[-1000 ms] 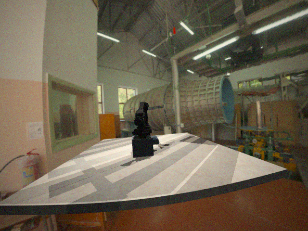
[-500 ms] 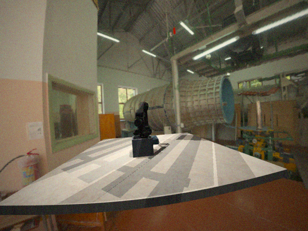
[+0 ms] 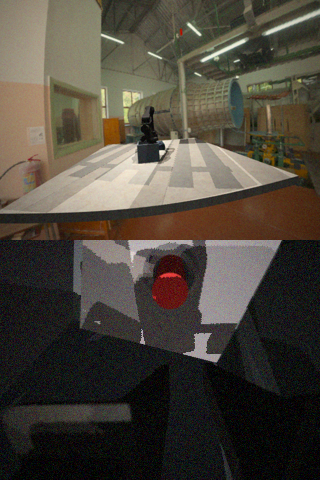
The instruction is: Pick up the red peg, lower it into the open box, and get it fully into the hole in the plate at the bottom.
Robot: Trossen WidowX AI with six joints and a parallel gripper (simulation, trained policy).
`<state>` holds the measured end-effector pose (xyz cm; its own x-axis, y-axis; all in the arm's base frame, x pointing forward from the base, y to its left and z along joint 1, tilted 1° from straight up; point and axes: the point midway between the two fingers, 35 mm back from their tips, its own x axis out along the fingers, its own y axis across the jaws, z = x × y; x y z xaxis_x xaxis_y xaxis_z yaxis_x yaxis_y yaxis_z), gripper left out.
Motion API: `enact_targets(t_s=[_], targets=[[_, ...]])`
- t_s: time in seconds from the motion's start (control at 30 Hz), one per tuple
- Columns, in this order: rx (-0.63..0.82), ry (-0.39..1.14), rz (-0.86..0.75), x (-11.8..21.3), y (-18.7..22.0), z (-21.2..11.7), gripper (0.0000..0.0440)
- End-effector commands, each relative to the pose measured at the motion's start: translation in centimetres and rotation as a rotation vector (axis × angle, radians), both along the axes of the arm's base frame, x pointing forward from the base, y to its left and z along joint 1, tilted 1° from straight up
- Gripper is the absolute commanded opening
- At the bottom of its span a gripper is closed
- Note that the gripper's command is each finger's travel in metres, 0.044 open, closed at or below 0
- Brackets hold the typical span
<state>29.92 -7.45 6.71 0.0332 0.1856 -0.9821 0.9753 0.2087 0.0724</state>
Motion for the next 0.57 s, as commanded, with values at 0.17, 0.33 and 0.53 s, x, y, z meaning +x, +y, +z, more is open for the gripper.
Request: enact_targets(t_s=[0.17, 0.33, 0.53], targets=[[0.031, 0.034, -0.012, -0.7, 0.8, 0.2, 0.0075], [0.042, 0.037, -0.018, -0.7, 0.8, 0.8, 0.0072], [0.064, -0.006, -0.032, 0.0, 0.2, 2.5, 0.0043]])
